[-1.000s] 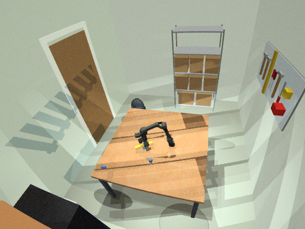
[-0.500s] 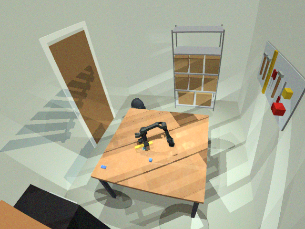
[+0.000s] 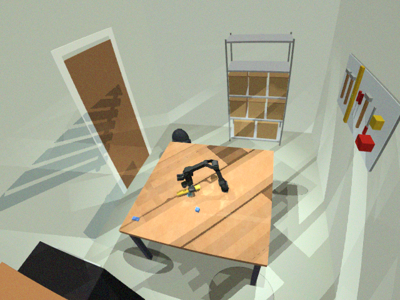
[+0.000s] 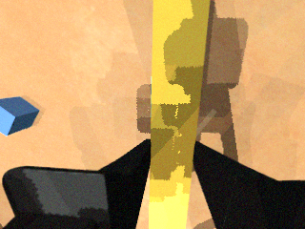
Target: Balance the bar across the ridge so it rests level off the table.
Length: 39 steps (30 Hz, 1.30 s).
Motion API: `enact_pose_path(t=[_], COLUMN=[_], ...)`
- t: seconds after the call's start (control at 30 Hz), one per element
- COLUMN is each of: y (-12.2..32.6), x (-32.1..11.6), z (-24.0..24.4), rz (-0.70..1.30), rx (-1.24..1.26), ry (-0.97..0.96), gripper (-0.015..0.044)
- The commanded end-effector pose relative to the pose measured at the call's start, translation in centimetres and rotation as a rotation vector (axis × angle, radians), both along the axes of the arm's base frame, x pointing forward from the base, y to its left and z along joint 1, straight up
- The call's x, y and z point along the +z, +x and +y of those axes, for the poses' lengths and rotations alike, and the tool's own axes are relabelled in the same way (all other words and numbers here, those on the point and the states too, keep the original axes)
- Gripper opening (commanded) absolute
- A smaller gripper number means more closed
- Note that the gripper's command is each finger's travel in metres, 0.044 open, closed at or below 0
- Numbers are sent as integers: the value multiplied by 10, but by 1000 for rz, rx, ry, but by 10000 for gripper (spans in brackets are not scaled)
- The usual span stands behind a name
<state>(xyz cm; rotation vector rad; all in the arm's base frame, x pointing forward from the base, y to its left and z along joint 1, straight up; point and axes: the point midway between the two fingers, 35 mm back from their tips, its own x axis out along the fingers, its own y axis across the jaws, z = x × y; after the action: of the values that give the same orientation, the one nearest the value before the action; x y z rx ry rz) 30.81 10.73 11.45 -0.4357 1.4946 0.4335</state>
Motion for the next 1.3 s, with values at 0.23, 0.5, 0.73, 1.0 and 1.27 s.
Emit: enact_pose_path(t=[0.23, 0.5, 0.73, 1.0, 1.27], y=[0, 0, 0, 0, 0], x=[-1, -2, -3, -3, -4], z=[1, 1, 1, 1, 1], rz=[0, 0, 0, 0, 0], rx=[-3, -3, -3, -3, -3], ry=[3, 3, 3, 3, 3], gripper=[0, 0, 0, 0, 0])
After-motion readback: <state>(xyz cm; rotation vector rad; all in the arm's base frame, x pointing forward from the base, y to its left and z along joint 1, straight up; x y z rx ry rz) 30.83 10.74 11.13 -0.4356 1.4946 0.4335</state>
